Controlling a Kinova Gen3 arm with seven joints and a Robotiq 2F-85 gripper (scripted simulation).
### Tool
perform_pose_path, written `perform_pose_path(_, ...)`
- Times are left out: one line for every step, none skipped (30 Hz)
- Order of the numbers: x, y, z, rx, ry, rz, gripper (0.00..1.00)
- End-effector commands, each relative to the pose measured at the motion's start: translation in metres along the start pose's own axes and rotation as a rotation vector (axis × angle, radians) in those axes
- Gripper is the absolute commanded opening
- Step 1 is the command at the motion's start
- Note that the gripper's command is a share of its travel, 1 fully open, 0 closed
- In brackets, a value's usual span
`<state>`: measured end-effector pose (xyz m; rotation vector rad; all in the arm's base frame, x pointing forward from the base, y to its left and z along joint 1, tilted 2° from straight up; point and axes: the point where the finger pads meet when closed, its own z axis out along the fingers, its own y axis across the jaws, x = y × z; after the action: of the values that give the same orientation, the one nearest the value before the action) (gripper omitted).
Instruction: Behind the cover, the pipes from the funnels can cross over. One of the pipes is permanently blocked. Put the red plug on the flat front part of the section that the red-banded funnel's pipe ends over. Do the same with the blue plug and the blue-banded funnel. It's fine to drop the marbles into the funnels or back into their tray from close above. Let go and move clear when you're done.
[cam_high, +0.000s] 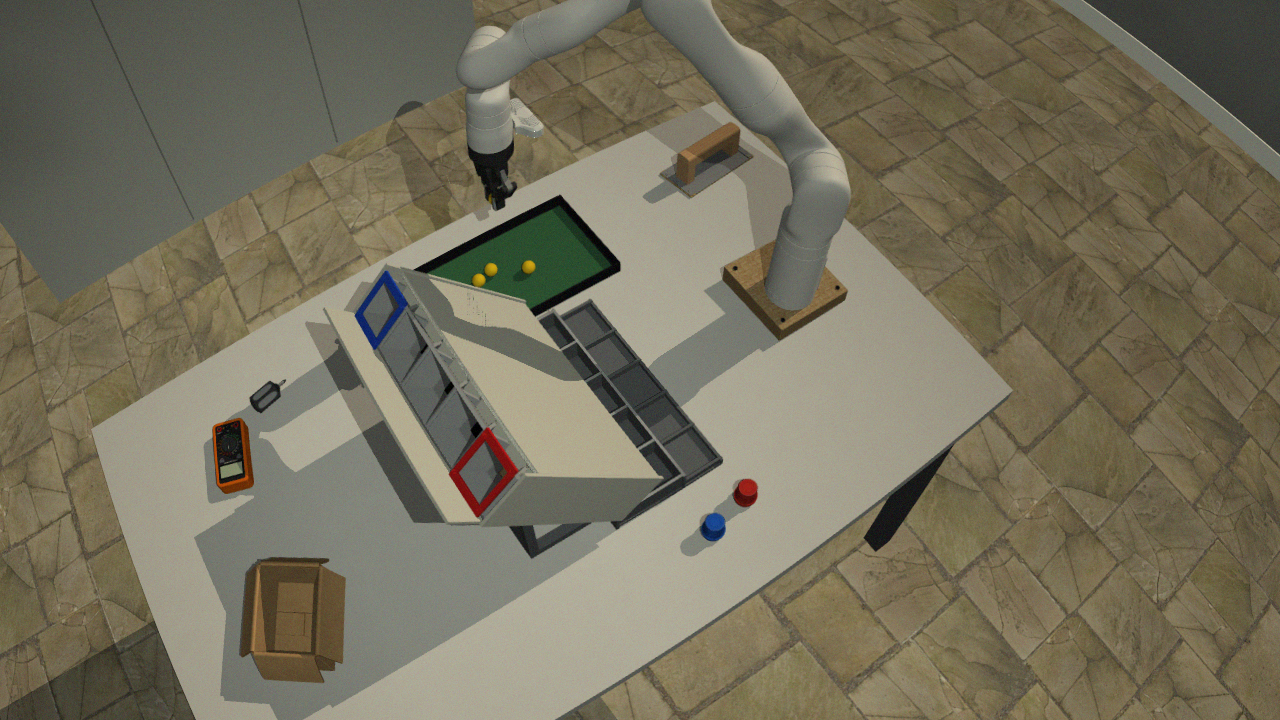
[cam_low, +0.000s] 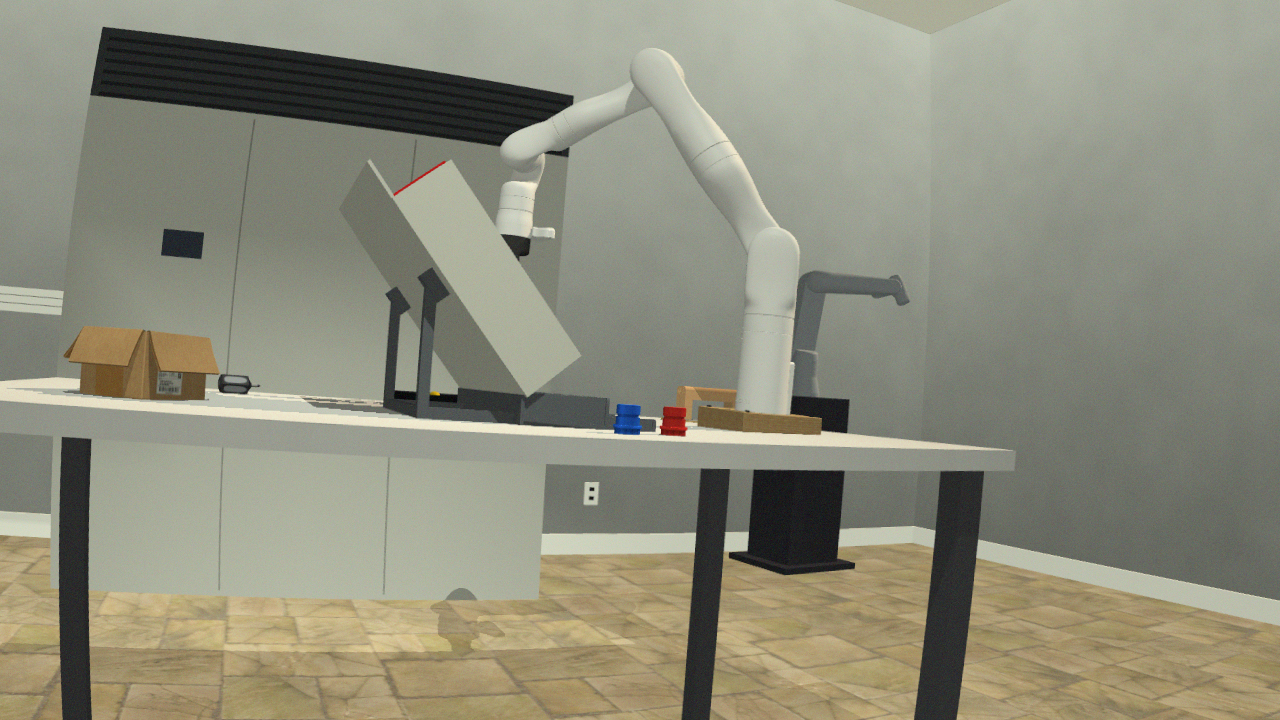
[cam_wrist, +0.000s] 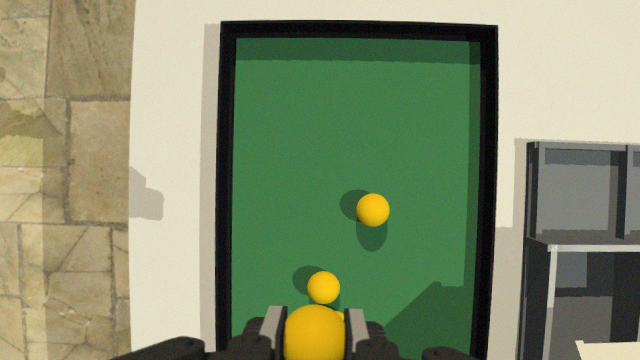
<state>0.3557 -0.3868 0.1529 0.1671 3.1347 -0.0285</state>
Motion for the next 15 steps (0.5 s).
perform_pose_path(-0.015, 0.002, 0.005, -0.007, 0.024, -0.010, 0.00)
perform_pose_path(-0.015, 0.002, 0.005, -0.007, 0.024, -0.010, 0.00)
perform_pose_path(-0.015, 0.002, 0.005, -0.007, 0.024, -0.010, 0.00)
perform_pose_path(-0.015, 0.002, 0.005, -0.007, 0.024, -0.010, 0.00)
perform_pose_path(-0.015, 0.002, 0.005, -0.007, 0.024, -0.010, 0.00)
perform_pose_path(-0.015, 0.002, 0.005, -0.007, 0.024, -0.010, 0.00)
perform_pose_path(-0.027, 0.065, -0.025, -0.002, 0.007, -0.012, 0.00)
perform_pose_path(-0.027, 0.066, -0.025, -0.002, 0.007, -0.012, 0.00)
perform_pose_path(-0.028, 0.071, -0.027, -0.002, 0.007, -0.012, 0.00)
perform_pose_path(-0.029, 0.082, -0.030, -0.002, 0.007, -0.012, 0.00)
perform_pose_path(-0.031, 0.094, -0.035, -0.002, 0.007, -0.012, 0.00)
perform_pose_path(-0.033, 0.107, -0.040, -0.002, 0.007, -0.012, 0.00)
perform_pose_path(-0.036, 0.119, -0.045, -0.002, 0.007, -0.012, 0.00)
perform_pose_path(-0.039, 0.131, -0.052, -0.002, 0.007, -0.012, 0.00)
perform_pose_path(-0.040, 0.137, -0.055, -0.002, 0.007, -0.012, 0.00)
